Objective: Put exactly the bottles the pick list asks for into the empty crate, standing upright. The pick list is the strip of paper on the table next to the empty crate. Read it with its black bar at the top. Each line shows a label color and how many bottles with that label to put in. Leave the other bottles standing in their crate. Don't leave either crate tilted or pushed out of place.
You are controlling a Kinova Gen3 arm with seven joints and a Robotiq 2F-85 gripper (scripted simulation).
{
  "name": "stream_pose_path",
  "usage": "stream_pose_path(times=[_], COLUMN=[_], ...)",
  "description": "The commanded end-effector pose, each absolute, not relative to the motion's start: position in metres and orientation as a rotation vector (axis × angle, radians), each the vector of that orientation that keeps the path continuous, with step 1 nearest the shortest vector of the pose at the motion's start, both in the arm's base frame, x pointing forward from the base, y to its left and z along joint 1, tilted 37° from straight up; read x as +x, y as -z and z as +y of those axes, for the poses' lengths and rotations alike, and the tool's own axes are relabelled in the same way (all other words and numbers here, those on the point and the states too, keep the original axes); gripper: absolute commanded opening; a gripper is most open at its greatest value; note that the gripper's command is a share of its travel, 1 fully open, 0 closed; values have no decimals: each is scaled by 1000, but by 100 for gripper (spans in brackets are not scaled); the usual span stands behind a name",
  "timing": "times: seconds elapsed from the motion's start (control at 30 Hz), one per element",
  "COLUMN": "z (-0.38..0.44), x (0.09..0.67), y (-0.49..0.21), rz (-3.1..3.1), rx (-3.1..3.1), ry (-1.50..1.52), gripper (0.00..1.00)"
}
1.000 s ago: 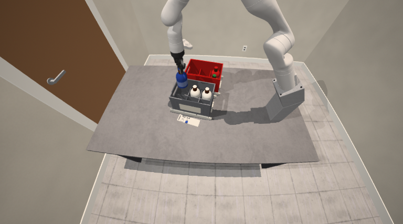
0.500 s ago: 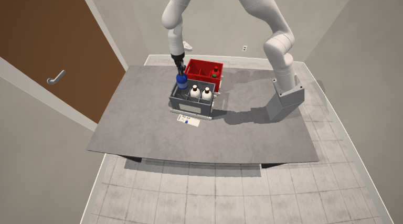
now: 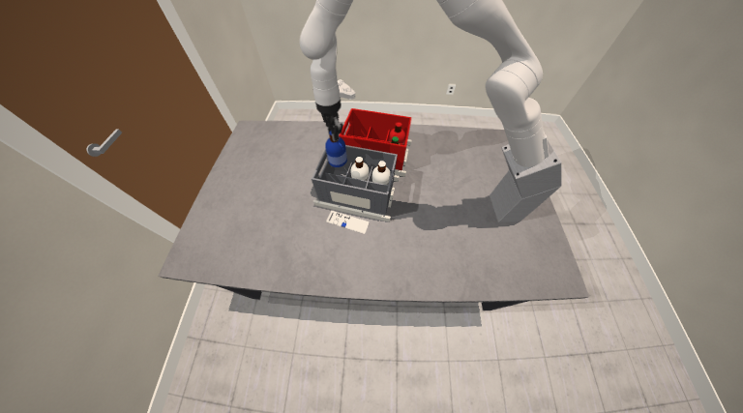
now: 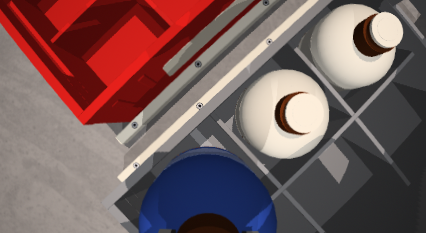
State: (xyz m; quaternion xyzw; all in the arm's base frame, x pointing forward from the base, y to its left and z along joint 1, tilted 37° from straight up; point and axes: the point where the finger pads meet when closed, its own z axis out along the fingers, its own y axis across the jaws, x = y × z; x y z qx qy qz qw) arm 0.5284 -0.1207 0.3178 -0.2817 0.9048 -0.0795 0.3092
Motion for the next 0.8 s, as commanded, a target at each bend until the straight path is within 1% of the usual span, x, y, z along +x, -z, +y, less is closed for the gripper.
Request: stream_pose_path(times=[0.0, 0.77], z=[-121, -120], x=[530, 543], y=[-316, -300], rz=[2390, 2390], rx=[-744, -744], ry=[212, 212], gripper=[10, 10])
